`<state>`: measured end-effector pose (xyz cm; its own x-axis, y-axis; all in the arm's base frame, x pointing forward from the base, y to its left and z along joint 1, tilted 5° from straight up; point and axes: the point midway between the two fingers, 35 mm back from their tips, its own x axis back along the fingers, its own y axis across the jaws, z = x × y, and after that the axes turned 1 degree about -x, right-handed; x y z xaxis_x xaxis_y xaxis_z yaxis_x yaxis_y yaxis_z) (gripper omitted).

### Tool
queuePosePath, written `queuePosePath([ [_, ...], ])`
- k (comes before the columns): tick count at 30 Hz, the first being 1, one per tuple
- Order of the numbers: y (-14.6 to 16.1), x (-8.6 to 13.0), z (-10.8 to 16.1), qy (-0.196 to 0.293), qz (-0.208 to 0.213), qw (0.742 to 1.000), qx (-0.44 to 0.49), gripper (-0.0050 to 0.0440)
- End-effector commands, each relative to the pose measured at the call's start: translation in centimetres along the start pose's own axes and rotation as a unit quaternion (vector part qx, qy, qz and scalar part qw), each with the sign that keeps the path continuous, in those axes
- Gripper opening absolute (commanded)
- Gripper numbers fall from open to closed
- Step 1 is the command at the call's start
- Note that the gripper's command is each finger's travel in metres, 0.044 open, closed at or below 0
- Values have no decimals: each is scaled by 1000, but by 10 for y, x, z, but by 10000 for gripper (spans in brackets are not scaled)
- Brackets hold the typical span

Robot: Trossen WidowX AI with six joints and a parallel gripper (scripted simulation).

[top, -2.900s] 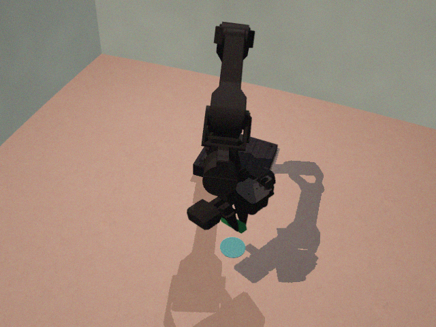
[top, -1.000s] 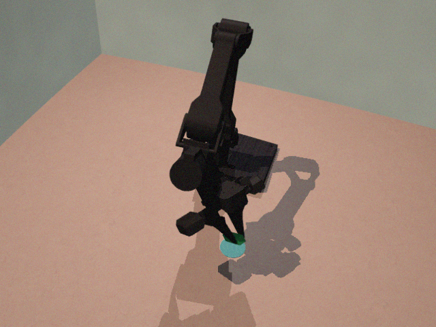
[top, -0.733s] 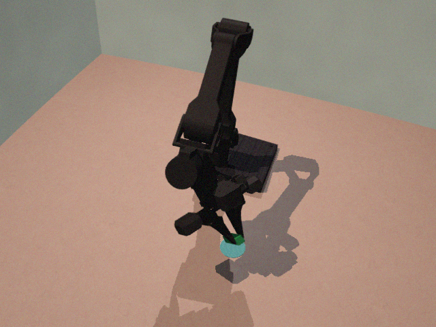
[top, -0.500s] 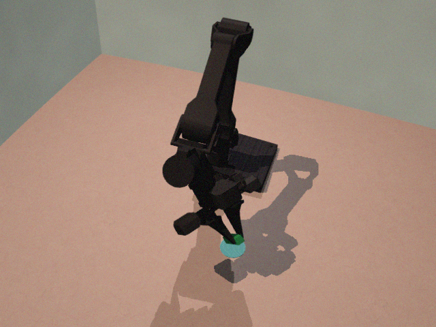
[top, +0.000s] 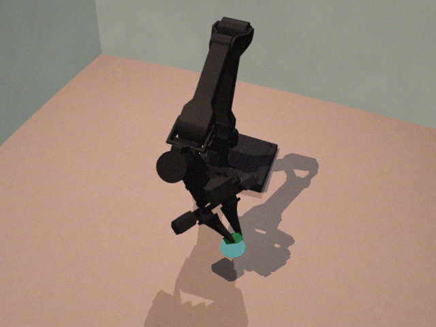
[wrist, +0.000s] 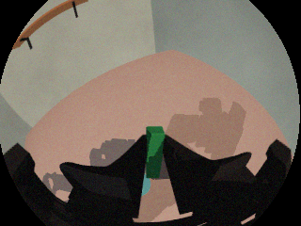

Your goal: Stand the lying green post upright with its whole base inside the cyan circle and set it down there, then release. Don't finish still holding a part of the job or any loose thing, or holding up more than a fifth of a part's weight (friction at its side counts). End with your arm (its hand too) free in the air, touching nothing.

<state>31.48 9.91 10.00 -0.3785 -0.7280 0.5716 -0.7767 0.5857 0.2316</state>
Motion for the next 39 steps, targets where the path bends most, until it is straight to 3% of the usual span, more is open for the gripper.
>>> queuePosePath([
  [1, 1, 3, 1, -17, -3, 1000, -2, 22],
  [39, 10, 27, 8, -152, -29, 988, 29, 22],
])
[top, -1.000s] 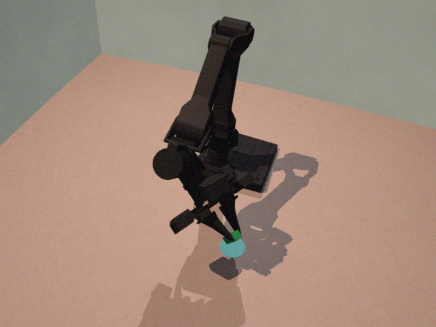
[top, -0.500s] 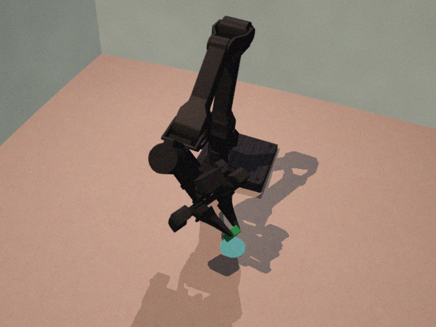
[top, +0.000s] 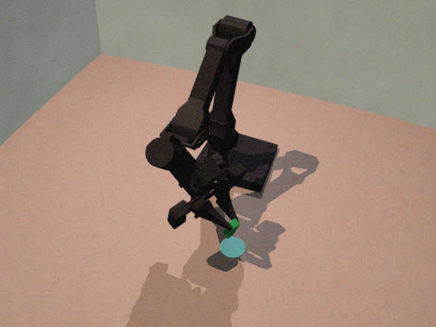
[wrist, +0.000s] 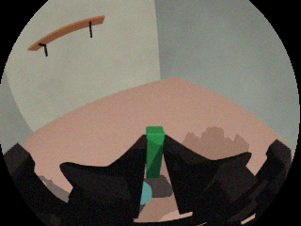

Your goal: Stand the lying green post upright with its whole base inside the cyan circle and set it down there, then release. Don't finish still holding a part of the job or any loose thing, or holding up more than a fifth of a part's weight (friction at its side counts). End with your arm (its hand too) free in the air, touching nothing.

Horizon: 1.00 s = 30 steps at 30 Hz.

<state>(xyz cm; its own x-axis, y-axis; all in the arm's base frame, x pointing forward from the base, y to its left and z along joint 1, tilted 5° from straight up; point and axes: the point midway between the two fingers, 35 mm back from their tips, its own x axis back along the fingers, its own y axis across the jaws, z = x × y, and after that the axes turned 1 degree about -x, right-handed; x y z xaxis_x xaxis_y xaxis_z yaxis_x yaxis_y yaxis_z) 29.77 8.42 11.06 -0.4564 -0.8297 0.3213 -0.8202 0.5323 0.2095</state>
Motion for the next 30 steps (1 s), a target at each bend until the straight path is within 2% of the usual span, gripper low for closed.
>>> queuePosePath([
  [1, 4, 5, 1, -17, -5, 1000, 4, 22],
  [30, 30, 31, 5, -103, -37, 993, 51, 22],
])
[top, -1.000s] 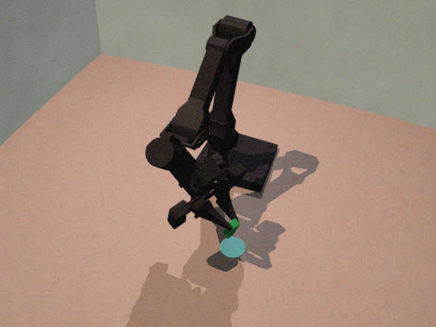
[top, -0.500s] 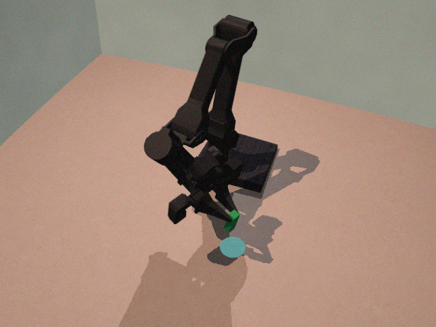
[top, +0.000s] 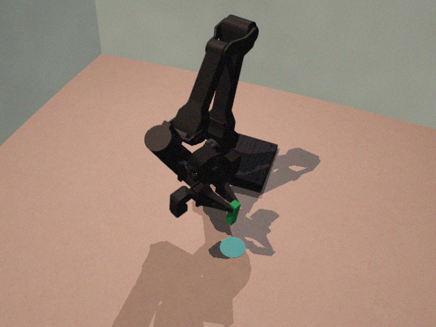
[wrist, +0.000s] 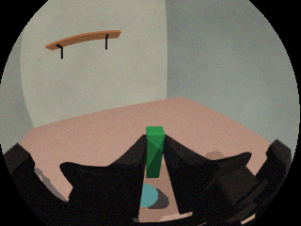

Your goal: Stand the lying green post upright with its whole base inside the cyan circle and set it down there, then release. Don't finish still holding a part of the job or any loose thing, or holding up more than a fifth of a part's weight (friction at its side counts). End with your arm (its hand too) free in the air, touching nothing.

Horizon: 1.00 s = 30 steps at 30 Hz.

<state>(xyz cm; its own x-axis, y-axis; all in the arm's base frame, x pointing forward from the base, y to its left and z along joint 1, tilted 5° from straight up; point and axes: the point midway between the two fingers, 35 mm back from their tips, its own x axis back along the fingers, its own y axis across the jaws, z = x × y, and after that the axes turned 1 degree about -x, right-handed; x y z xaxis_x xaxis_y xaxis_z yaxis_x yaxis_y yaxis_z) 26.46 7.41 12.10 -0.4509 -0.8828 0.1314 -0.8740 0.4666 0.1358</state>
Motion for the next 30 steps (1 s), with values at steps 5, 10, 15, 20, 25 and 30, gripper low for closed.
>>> queuePosePath([
  [5, 13, 9, 1, -25, -13, 999, 16, 22],
  [10, 16, 11, 1, -29, -16, 999, 20, 22],
  [15, 16, 11, 1, -29, -16, 999, 20, 22],
  [20, 16, 11, 1, -29, -16, 999, 20, 22],
  [25, 16, 11, 1, -29, -16, 999, 20, 22],
  [30, 15, 10, 2, -29, -16, 999, 20, 22],
])
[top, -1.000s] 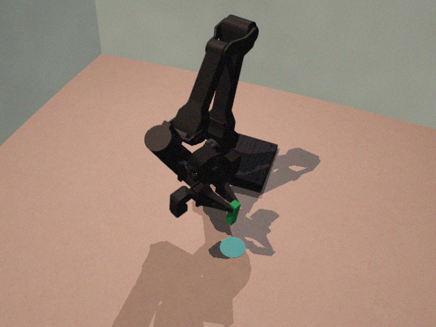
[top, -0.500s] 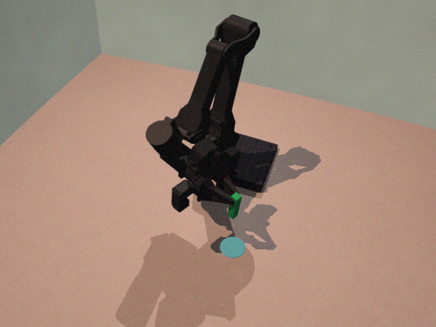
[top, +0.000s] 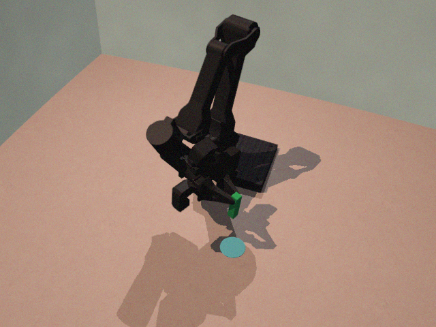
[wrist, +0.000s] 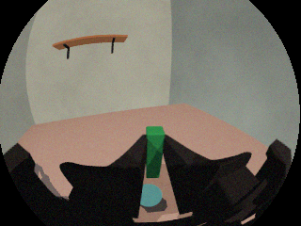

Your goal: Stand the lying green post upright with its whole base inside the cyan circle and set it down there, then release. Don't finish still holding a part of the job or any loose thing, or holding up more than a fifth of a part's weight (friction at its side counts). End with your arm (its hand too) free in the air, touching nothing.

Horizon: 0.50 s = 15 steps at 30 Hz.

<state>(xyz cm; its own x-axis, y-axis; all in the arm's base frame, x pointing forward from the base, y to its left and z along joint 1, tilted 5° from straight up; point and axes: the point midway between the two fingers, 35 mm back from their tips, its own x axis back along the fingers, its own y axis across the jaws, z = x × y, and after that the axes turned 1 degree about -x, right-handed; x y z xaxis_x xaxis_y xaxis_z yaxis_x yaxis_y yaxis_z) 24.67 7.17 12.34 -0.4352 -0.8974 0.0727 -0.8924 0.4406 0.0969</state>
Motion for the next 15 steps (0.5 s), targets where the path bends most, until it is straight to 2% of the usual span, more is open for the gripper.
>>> queuePosePath([
  [1, 0, 0, 2, -1, -2, 1000, -1, 22],
  [15, -6, -2, 19, -1, -2, 1000, -1, 22],
])
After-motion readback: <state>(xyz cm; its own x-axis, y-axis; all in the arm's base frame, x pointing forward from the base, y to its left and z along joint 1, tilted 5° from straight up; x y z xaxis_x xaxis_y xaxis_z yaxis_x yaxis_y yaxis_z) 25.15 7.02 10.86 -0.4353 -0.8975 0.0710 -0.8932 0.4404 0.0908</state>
